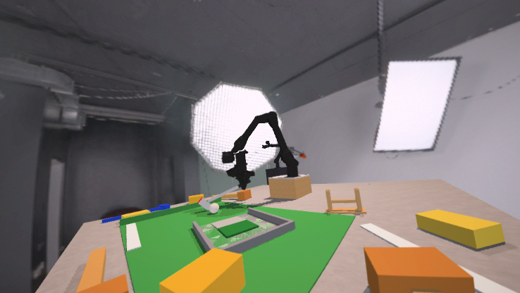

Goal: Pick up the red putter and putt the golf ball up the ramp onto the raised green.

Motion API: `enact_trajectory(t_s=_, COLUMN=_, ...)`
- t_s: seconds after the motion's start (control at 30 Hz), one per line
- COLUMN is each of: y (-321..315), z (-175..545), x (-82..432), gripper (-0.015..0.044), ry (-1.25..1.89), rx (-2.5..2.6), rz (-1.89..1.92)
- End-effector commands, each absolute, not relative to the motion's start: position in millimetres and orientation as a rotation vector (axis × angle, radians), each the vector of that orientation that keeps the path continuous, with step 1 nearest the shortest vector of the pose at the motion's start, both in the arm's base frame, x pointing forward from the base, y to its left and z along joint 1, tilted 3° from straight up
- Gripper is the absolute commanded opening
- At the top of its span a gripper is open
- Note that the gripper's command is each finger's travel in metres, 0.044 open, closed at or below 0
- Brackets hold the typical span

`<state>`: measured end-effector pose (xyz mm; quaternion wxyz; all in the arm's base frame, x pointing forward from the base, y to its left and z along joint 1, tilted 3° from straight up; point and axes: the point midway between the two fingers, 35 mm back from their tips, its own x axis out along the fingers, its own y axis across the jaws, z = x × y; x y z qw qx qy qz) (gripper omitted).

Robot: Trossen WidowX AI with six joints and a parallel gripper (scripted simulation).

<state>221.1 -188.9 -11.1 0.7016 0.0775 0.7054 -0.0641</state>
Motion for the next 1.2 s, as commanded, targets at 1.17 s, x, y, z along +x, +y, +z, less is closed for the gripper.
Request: enact_trajectory(t_s=1.17, y=-63.9, z=45.7, x=242.0, gripper=0.0, ry=1.569, rx=0.168, rz=-0.115)
